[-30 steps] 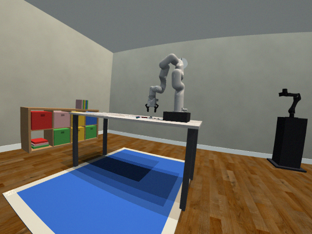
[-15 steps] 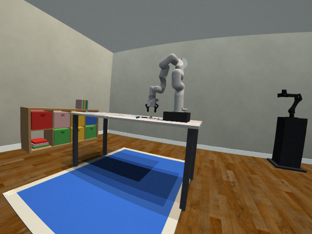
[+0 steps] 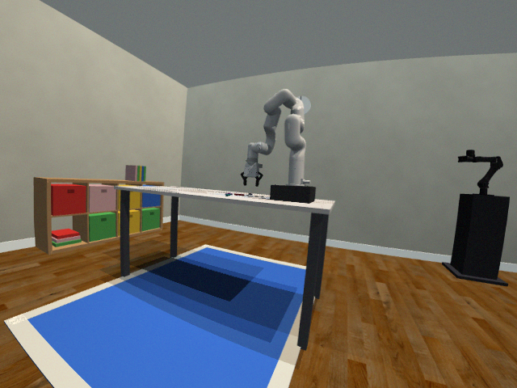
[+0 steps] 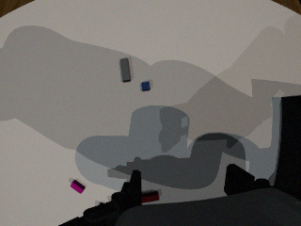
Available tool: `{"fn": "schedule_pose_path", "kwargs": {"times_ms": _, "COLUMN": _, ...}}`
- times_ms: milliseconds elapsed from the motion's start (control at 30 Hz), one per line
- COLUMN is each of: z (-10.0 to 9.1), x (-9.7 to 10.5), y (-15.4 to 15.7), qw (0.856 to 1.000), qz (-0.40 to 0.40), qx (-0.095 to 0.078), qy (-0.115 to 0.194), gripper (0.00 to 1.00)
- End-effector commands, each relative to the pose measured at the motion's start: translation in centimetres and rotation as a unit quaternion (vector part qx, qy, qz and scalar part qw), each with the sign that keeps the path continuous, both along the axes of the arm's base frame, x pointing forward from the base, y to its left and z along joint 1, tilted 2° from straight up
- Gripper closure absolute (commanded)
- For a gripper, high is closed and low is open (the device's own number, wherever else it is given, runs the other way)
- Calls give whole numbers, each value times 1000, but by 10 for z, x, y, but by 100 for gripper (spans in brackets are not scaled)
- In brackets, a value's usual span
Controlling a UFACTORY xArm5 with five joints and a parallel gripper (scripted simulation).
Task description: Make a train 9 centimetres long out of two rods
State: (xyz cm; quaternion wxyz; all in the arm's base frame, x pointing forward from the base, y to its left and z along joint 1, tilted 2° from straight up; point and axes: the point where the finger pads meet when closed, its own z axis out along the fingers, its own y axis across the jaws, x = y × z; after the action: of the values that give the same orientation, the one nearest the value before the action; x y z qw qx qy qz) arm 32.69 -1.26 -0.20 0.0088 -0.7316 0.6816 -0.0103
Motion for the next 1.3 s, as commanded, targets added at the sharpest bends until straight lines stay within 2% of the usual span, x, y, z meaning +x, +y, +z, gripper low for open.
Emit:
{"fn": "schedule_pose_path", "kwargs": {"times_ms": 0, "z": 1, "x": 1, "y": 0, "qw": 1000, "qz": 0, "qx": 0, "qy": -1, "gripper": 0}}
{"fn": "schedule_pose_path", "kwargs": {"times_ms": 967, "z": 1, "x": 1, "y": 0, "qw": 1000, "qz": 6, "qx": 0, "qy": -1, "gripper": 0}}
{"fn": "schedule_pose_path", "kwargs": {"times_ms": 1133, "z": 1, "x": 3, "y": 2, "qw": 999, "qz": 54, "qx": -1, "qy": -1, "gripper": 0}}
{"fn": "schedule_pose_path", "kwargs": {"times_ms": 1267, "z": 1, "x": 6, "y": 5, "qw": 990, "qz": 139, "qx": -4, "qy": -1, "gripper": 0}}
